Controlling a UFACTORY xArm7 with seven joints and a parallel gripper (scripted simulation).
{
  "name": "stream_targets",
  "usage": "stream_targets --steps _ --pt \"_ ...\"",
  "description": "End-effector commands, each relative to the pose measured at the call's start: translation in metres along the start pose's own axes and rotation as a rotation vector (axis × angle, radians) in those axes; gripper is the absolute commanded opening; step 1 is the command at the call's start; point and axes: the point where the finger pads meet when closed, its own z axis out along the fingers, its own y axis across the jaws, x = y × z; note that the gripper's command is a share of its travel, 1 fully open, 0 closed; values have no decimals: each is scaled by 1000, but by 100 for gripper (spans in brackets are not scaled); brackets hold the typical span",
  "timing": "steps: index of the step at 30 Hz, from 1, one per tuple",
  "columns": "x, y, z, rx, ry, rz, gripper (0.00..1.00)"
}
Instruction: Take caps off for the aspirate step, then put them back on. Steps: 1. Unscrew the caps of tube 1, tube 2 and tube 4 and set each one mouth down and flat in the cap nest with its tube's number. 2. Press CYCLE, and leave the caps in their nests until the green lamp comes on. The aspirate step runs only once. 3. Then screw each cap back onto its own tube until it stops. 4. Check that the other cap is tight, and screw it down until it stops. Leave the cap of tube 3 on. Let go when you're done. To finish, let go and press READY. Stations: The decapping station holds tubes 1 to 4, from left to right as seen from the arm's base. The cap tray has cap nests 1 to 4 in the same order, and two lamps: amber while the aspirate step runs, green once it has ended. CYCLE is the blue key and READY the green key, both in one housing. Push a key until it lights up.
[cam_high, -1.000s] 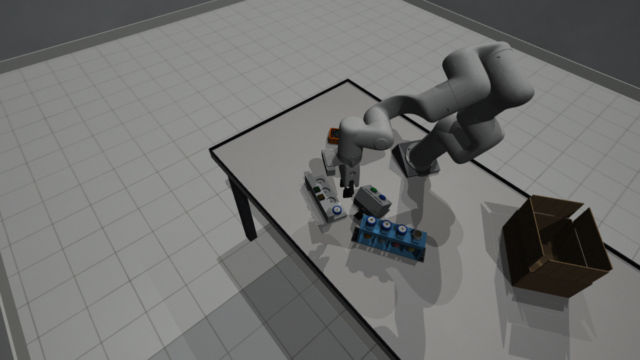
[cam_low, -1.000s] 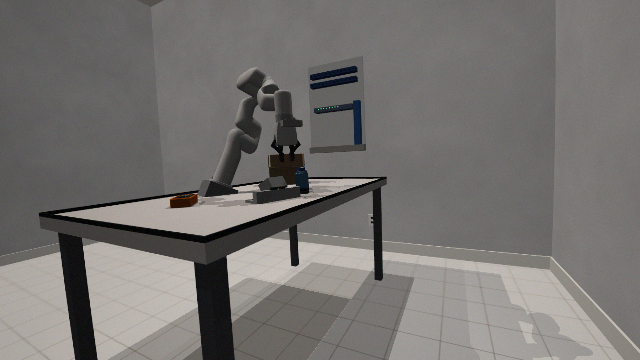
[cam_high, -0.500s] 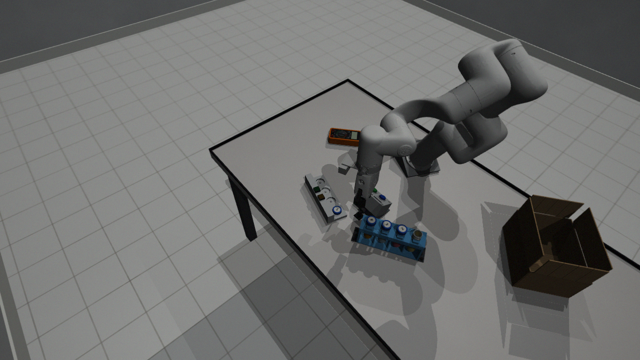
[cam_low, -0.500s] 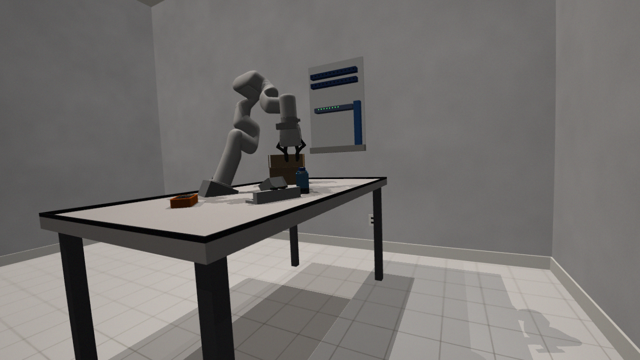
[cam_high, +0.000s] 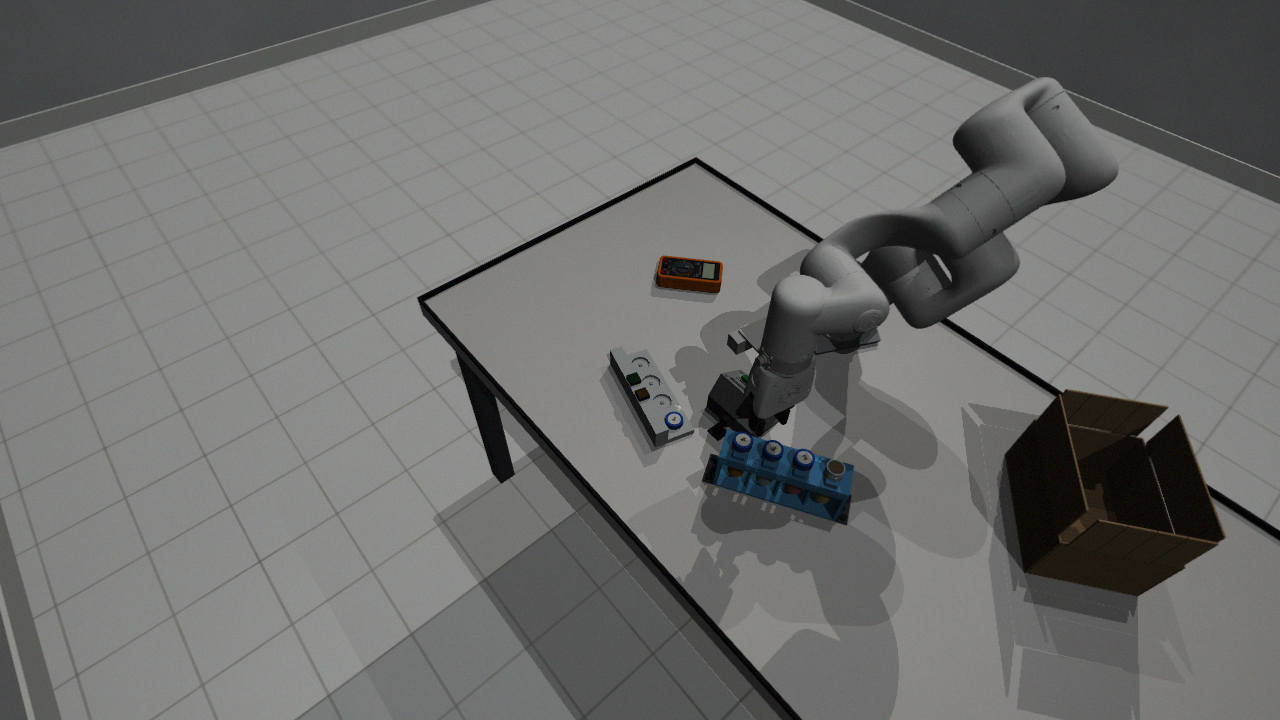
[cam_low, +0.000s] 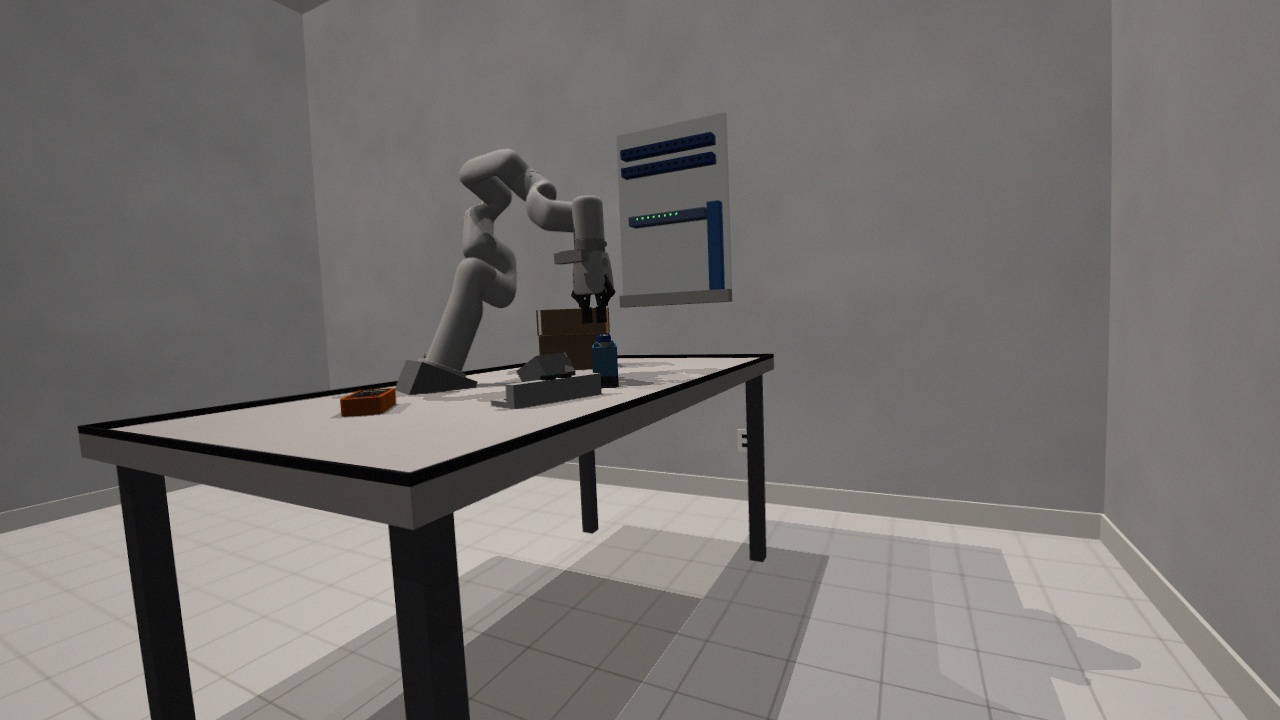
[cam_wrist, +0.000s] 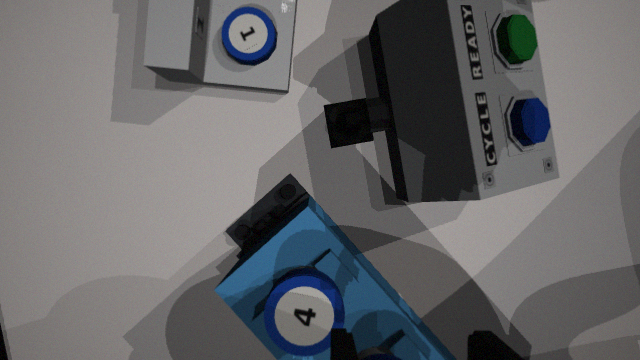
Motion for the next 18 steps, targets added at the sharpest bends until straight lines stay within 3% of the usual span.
stream_targets --steps 1,8,18 --pt "-21 8 -2 6 22 41 46" --pt "-69 33 -1 6 21 41 46" --pt "-69 33 -1 6 21 41 46"
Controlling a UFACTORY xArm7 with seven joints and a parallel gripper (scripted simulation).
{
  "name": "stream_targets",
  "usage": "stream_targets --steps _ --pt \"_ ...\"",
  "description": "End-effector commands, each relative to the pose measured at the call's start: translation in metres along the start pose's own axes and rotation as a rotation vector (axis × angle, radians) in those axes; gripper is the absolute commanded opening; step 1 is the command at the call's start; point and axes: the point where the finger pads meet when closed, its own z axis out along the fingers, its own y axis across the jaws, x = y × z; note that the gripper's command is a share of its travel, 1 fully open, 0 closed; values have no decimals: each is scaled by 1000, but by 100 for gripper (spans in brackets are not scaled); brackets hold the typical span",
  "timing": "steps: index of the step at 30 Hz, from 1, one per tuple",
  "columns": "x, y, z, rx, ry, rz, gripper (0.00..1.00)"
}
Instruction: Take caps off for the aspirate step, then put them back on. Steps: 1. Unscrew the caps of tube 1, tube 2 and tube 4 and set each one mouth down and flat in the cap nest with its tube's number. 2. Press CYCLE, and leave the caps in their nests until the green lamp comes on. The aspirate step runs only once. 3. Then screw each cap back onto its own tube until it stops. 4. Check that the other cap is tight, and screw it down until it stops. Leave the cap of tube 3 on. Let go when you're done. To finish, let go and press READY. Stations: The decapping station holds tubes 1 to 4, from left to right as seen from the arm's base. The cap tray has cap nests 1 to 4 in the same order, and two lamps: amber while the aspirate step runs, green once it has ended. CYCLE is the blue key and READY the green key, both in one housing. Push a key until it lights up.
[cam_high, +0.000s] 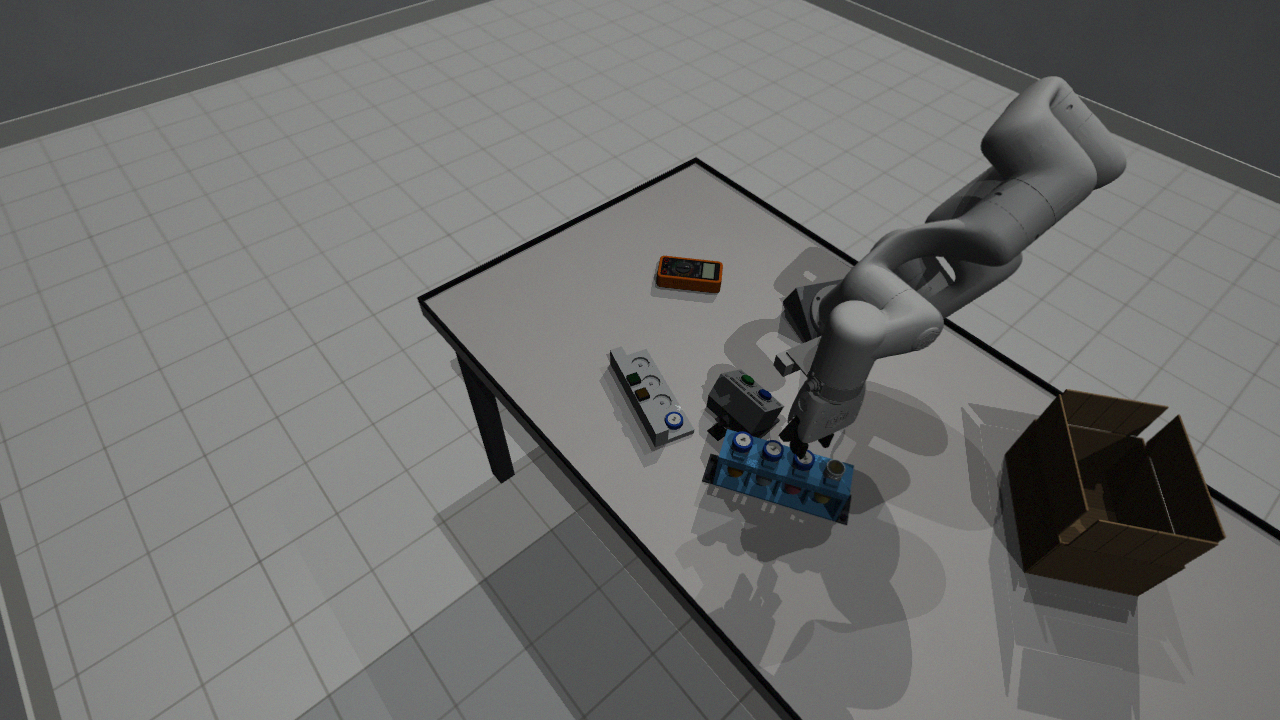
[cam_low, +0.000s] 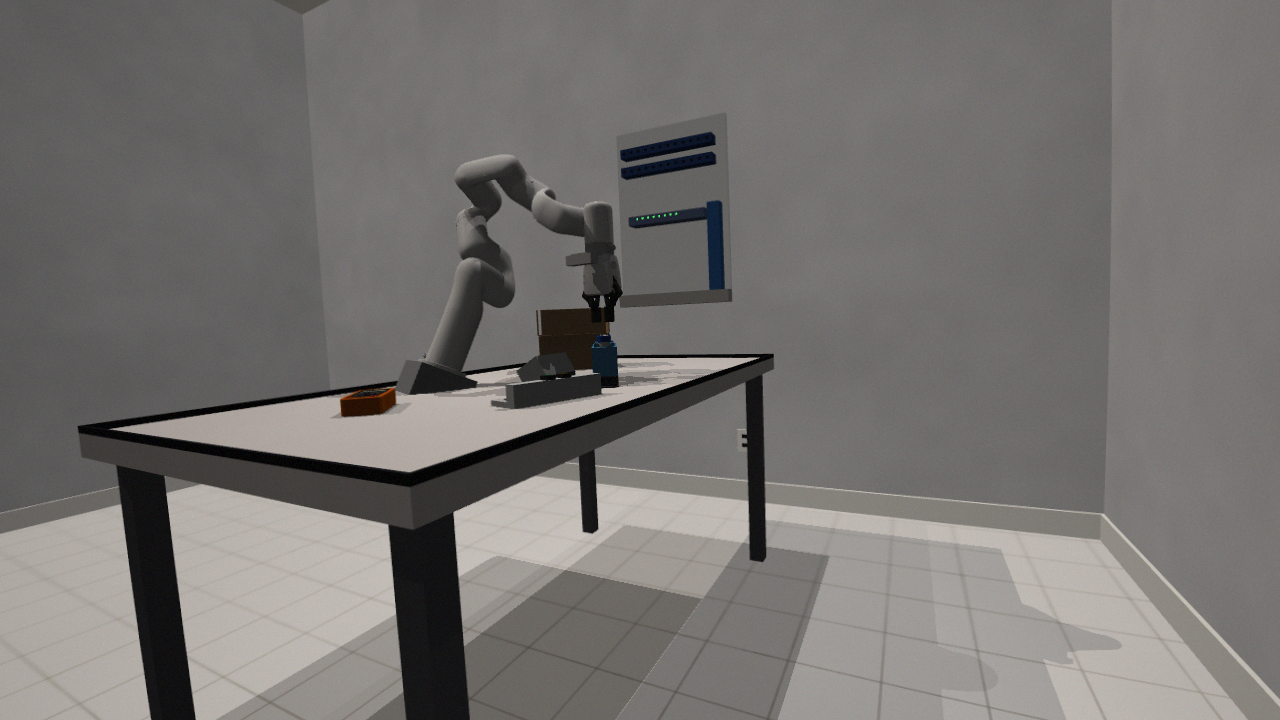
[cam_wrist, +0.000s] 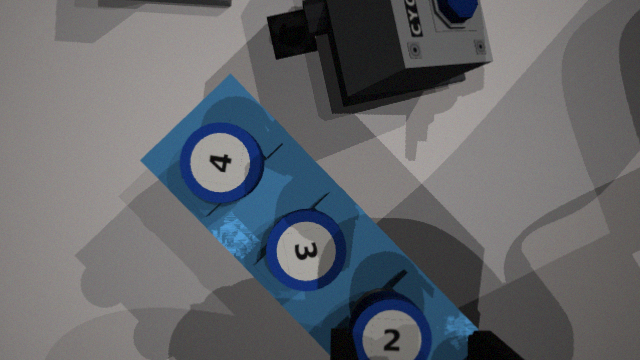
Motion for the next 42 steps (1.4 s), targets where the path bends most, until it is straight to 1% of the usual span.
stream_targets --steps 1,12,19,42 --pt "-1 -1 1 4 -2 -1 46" --pt "-2 -1 34 4 -2 -1 46" --pt "-2 -1 34 4 -2 -1 46" --pt "-2 -1 44 4 -2 -1 46"
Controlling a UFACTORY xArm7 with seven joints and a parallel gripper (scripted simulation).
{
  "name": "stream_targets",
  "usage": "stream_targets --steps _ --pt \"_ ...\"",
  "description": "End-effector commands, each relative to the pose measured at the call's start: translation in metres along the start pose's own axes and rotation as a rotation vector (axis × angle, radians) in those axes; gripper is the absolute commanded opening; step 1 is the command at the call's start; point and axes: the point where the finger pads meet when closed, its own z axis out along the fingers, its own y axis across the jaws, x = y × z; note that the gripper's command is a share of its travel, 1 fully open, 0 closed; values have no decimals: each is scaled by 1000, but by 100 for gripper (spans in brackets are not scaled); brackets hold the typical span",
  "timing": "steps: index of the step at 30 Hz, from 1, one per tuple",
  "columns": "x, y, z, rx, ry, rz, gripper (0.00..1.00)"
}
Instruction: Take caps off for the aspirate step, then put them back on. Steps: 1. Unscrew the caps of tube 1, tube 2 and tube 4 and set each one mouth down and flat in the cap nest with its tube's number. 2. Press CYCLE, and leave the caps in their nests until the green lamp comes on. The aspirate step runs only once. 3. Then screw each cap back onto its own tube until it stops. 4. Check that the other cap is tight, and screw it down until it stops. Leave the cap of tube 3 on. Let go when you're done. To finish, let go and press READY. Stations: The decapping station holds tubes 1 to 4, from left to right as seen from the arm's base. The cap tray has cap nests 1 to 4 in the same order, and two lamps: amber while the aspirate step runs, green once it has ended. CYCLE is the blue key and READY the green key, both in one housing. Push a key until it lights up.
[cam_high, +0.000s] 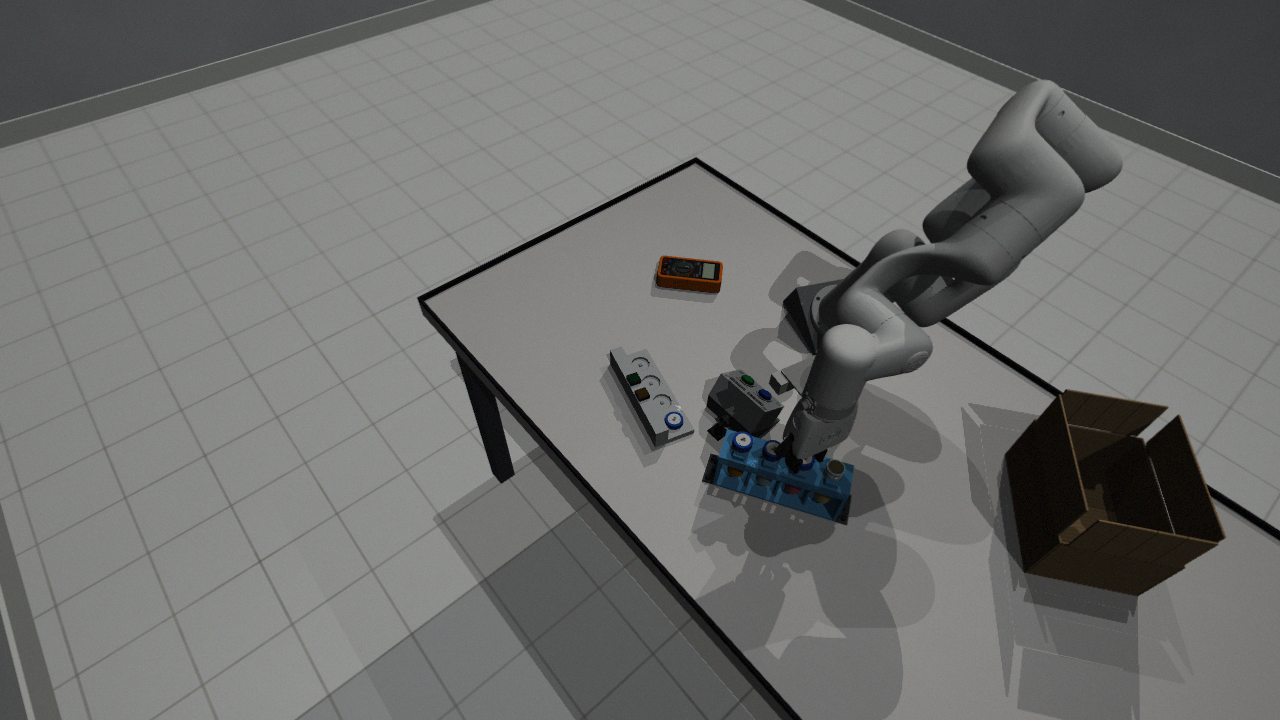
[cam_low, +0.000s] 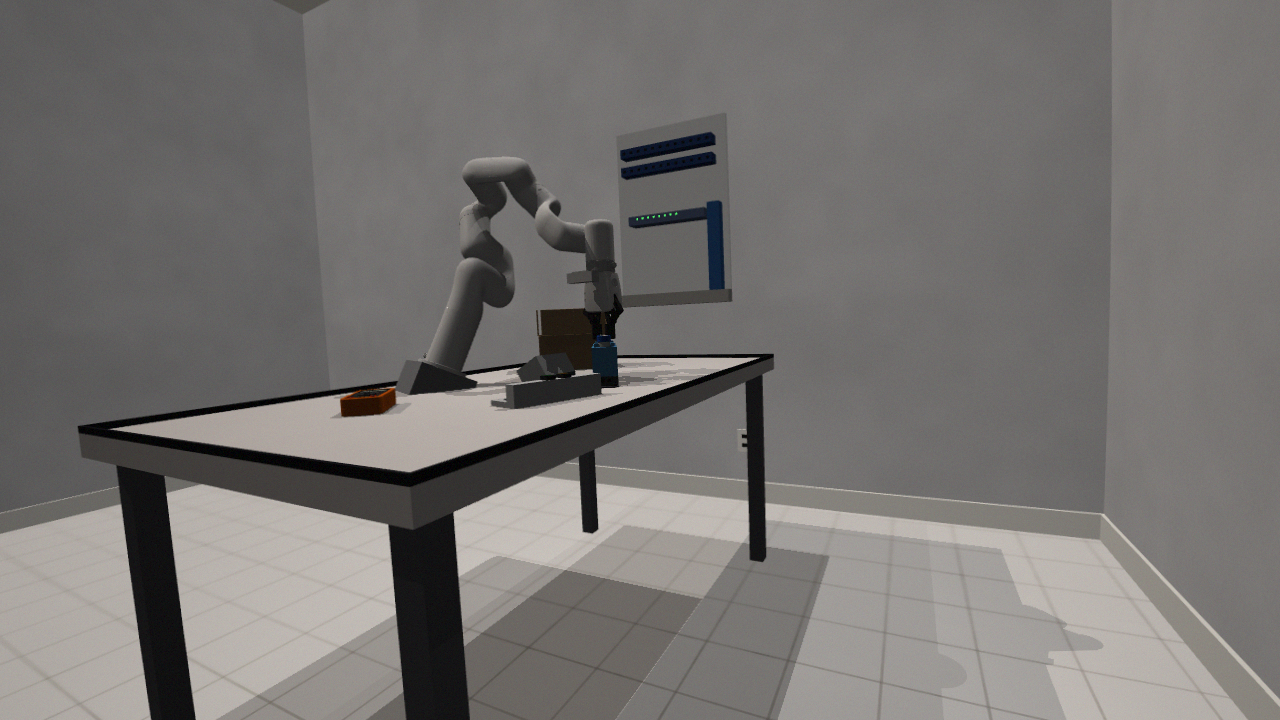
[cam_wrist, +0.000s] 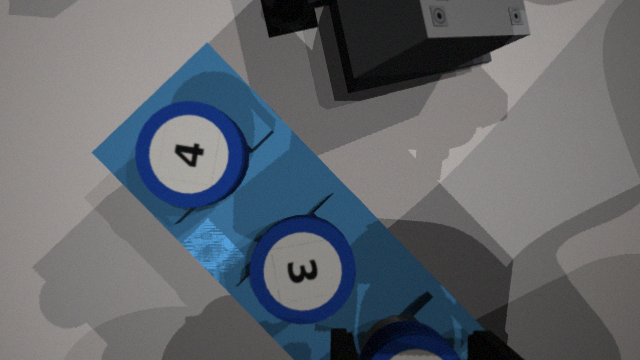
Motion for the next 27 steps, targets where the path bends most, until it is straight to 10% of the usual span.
stream_targets --steps 1,3,4,27 --pt "-1 -1 0 4 -2 0 46" --pt "-1 -1 0 4 -2 0 46" --pt "-1 -1 0 4 -2 0 0" --pt "-1 -1 -1 4 -1 -350 0"
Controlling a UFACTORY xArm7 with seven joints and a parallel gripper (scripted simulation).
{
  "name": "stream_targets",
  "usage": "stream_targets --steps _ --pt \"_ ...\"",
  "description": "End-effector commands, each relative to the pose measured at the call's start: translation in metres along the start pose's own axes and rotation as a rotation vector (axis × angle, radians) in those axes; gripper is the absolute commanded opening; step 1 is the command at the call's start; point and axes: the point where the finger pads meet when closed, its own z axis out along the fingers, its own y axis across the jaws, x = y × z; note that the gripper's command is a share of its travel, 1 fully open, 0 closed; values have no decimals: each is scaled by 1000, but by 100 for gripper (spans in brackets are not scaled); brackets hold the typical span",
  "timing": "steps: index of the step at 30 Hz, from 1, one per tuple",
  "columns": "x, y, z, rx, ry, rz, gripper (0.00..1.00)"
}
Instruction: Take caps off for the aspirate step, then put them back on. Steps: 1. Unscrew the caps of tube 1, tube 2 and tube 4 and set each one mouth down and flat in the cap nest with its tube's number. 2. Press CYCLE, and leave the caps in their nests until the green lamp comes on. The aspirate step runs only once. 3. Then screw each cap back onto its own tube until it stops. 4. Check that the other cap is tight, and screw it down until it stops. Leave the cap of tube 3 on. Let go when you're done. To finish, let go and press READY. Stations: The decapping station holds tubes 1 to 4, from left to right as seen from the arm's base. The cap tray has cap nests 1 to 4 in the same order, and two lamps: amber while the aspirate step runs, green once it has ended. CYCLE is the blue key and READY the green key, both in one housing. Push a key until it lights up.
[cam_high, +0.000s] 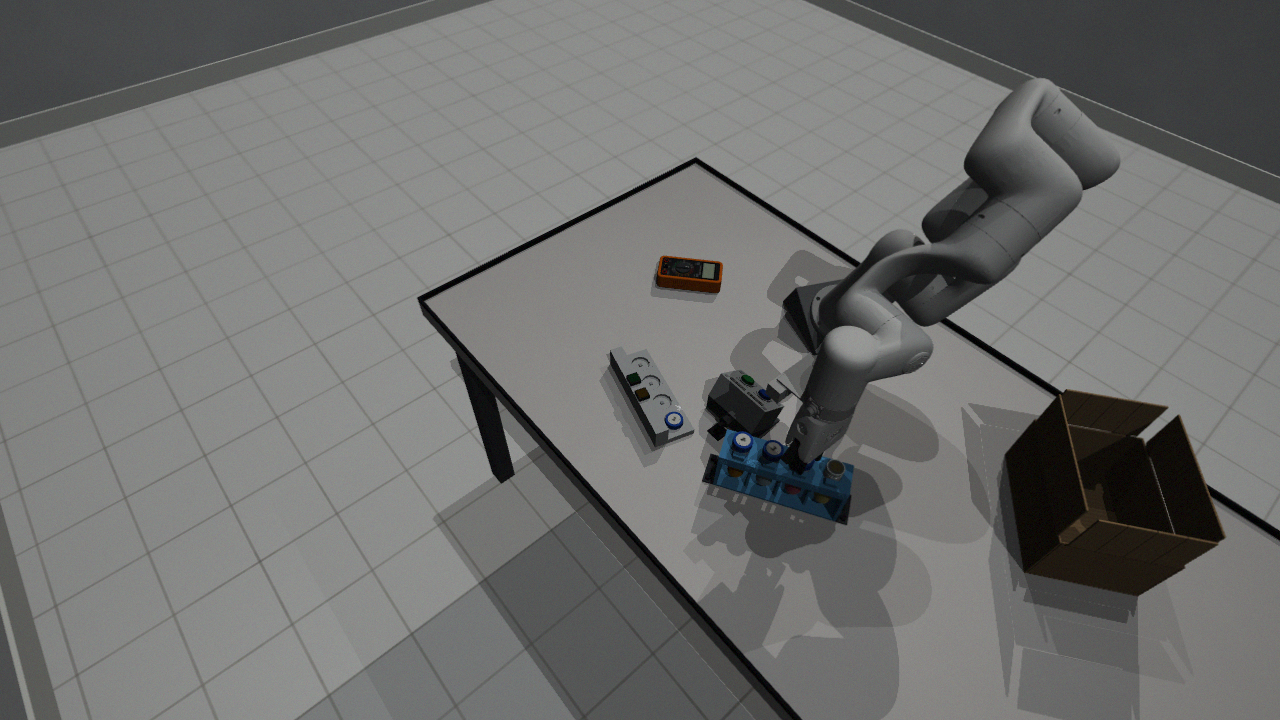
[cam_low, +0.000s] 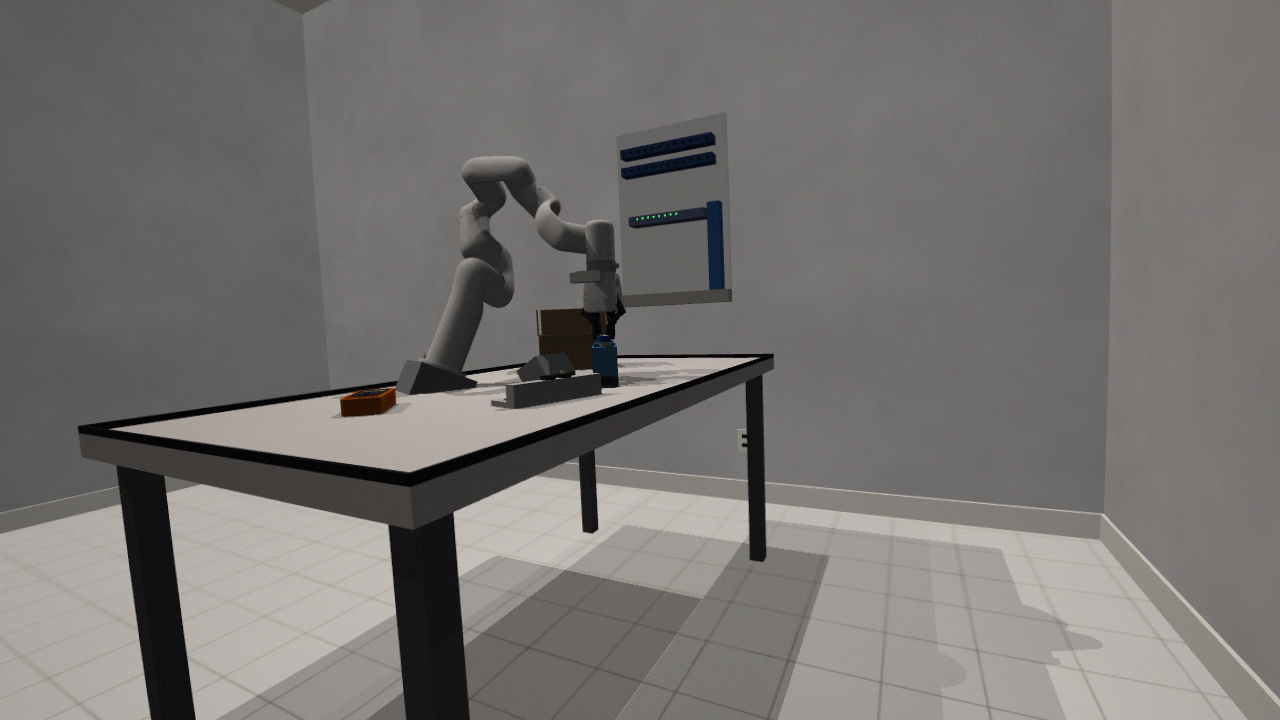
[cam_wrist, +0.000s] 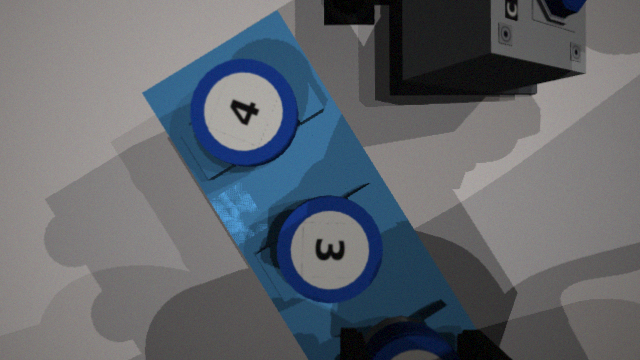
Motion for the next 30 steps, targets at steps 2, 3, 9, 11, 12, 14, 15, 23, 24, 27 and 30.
stream_targets --steps 2,3,9,11,12,14,15,23,24,27,30 --pt "0 -1 -2 6 -11 -239 0" --pt "0 -1 -2 6 -10 -289 0" --pt "0 -1 -2 8 -10 -589 0" --pt "0 -1 -2 8 -9 -689 0" --pt "0 -1 -2 8 -9 -739 0" --pt "0 -1 -2 9 -9 -789 0" --pt "0 -1 -2 9 -9 -789 0" --pt "0 -1 -2 11 -7 -1189 0" --pt "0 -1 -2 11 -7 -1239 0" --pt "0 -1 -2 12 -6 -1360 0" --pt "0 -1 -2 12 -6 -1360 0"
